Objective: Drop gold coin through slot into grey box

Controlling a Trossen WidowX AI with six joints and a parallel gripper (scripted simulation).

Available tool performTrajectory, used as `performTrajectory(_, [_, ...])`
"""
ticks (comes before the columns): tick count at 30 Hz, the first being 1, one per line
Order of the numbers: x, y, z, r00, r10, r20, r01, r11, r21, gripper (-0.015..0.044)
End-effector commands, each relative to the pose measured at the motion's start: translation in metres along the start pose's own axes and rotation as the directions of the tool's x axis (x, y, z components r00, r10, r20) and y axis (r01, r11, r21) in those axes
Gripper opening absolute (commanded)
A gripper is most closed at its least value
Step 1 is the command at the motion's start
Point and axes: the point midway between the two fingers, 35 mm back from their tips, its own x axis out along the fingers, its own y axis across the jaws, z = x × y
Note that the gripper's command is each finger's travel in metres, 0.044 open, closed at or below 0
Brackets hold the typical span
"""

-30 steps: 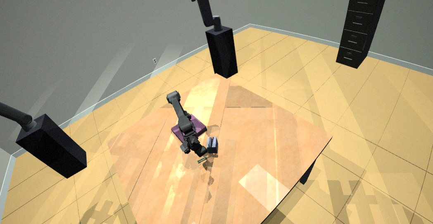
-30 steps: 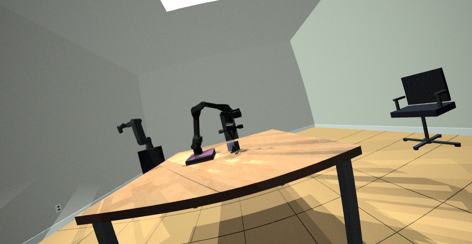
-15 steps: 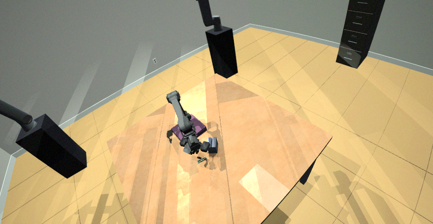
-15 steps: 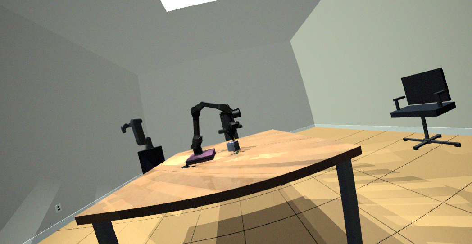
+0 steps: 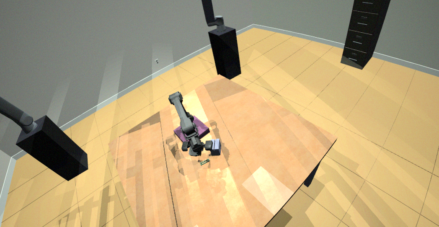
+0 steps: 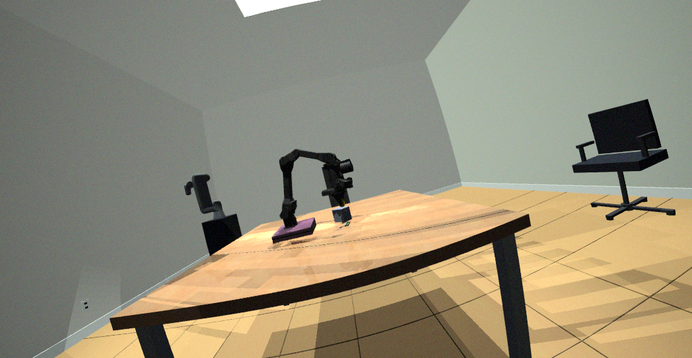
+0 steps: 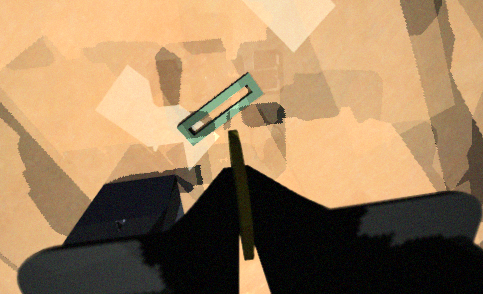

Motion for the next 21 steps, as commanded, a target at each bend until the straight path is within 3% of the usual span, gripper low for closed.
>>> performTrajectory(1, [0.000,0.004,-0.004,1.000,-0.001,0.000,0.001,1.000,-0.016,0.0000])
performTrajectory(21, [-0.001,0.041,-0.041,1.000,0.003,-0.003,-0.003,1.000,-0.016,0.0000])
